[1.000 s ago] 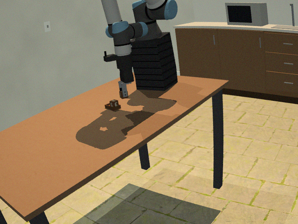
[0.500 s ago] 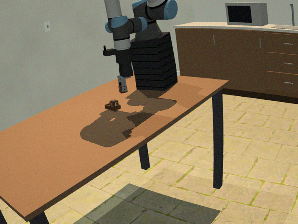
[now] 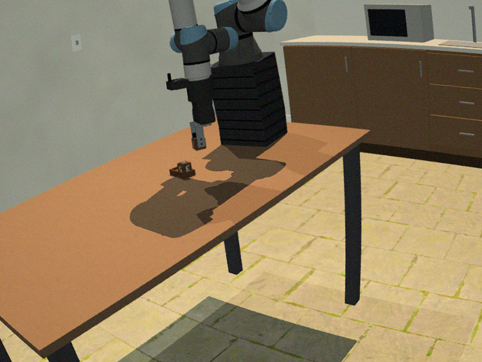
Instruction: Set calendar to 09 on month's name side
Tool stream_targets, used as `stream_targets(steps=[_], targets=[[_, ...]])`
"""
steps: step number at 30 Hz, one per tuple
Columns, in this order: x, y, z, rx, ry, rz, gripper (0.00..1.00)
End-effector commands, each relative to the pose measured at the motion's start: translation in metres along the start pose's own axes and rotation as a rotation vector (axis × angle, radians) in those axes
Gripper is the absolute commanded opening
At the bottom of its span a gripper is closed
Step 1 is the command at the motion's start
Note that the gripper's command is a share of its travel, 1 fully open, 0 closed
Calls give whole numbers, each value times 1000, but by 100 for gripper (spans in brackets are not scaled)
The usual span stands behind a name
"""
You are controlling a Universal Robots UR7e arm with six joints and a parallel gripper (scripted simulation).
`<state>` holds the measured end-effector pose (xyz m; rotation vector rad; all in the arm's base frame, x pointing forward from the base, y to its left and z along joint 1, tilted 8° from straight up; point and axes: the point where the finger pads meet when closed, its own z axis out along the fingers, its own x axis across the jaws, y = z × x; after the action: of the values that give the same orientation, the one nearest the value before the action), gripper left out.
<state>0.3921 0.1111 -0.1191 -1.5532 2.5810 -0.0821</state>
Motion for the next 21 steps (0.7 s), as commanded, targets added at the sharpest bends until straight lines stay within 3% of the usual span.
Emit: stream_targets(steps=[1,9,21], targets=[[0,0,0,1,0,-28,60],[-2,0,-1,1,0,-292,60],[-2,0,-1,1,0,-299,60]])
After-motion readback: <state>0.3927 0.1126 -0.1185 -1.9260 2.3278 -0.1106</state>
